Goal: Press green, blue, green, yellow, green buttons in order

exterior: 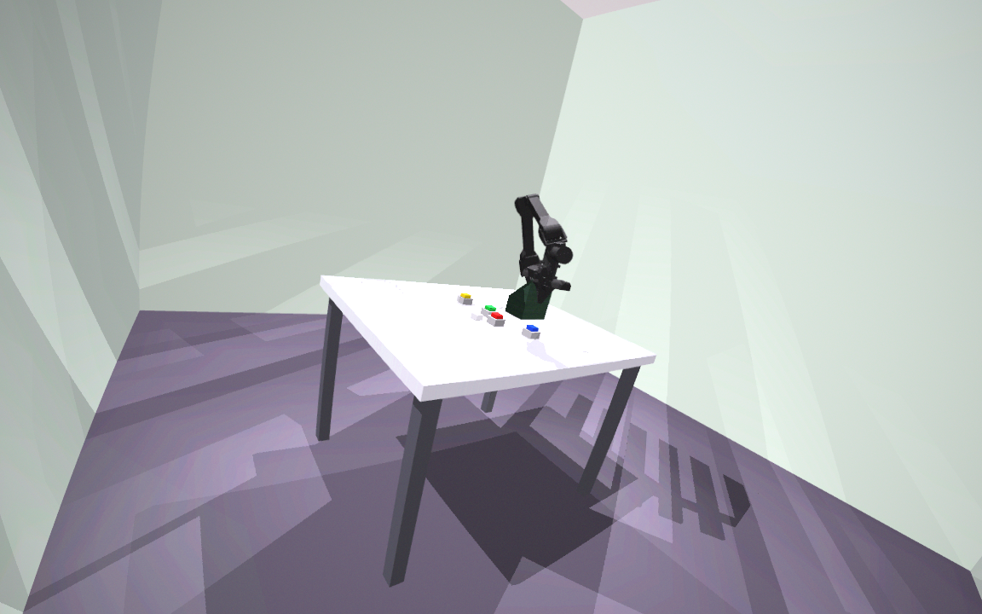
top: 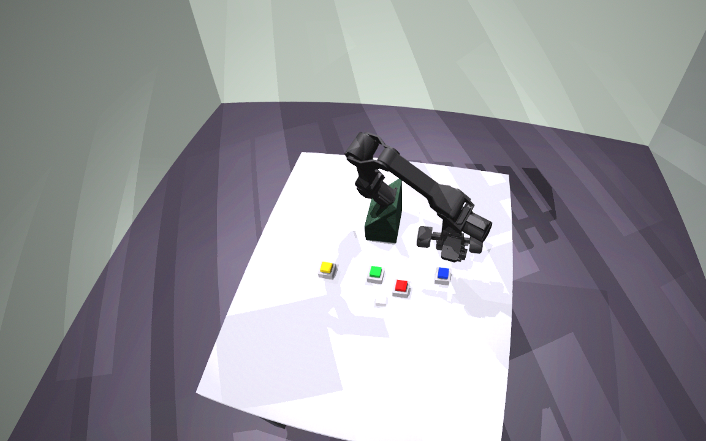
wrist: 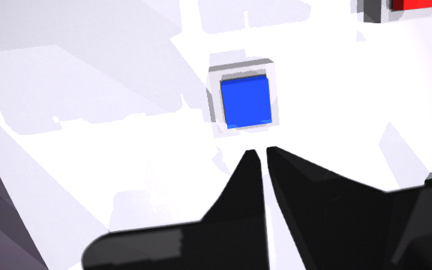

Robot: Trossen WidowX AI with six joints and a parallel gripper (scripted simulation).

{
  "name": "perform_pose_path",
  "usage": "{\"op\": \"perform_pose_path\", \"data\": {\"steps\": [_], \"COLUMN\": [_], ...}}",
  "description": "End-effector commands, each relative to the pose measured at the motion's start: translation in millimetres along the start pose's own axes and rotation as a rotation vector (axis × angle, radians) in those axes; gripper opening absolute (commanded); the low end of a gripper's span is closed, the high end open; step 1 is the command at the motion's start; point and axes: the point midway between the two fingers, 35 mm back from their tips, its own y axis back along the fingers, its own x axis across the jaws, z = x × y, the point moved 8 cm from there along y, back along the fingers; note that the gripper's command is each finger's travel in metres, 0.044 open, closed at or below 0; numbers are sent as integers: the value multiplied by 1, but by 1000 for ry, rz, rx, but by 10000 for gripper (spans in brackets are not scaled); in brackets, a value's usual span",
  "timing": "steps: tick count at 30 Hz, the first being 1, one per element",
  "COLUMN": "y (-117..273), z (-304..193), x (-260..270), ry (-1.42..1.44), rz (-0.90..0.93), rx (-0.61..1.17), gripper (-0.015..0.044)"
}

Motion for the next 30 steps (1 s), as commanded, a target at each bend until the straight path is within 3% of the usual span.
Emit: {"op": "perform_pose_path", "data": {"steps": [1,8,15,23,27,30], "y": [3,13,5,0,-49,-59], "z": [3,34,29,27,27,26], "x": [-11,-110,-206,-214,-216,-217], "ry": [-2,3,-1,-2,-2,-2], "rz": [-12,-1,-25,-28,-29,-31], "rx": [17,15,17,18,17,18], "gripper": [20,20,20,20,20,20]}}
